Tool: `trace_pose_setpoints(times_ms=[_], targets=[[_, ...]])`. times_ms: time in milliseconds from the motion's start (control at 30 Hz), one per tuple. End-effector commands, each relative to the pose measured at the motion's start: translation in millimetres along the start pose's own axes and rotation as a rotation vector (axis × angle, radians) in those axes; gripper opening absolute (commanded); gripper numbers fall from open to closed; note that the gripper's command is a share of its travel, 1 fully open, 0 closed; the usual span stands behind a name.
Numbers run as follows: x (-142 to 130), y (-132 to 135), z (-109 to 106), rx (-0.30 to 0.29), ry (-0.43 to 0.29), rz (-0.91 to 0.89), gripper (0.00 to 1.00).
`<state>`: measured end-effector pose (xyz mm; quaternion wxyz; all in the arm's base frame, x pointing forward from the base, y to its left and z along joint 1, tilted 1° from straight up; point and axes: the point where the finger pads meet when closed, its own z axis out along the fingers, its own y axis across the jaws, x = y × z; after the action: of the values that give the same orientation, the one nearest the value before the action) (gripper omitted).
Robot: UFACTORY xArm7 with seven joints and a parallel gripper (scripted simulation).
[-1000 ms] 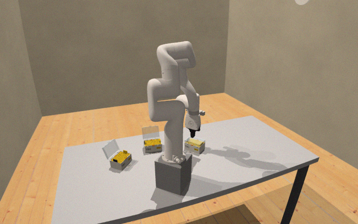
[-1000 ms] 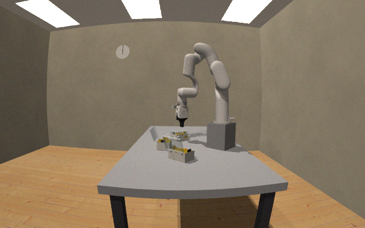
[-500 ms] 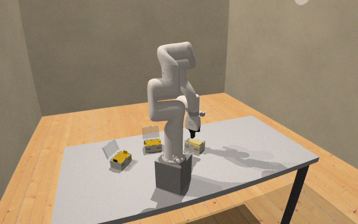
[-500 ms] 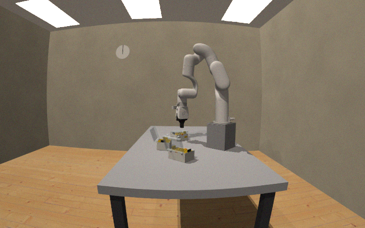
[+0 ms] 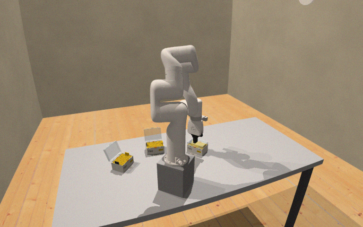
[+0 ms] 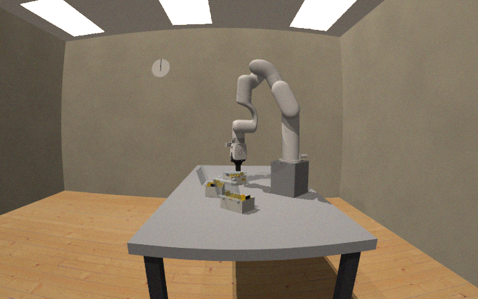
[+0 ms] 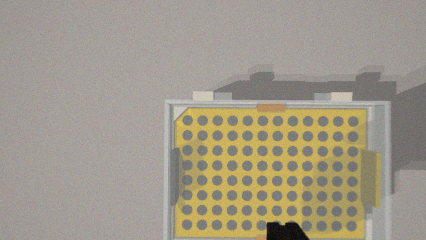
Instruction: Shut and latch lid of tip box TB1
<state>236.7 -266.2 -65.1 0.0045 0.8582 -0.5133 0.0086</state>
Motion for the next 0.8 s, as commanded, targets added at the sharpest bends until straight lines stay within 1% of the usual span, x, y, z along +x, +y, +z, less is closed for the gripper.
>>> trace_pose_setpoints(times_ms=[0, 767], targets=[[1.5, -0.3, 1.3, 0.003, 0.005, 0.000, 0.00], [1.5, -0.3, 6.2, 0.003, 0.005, 0.000, 0.00]])
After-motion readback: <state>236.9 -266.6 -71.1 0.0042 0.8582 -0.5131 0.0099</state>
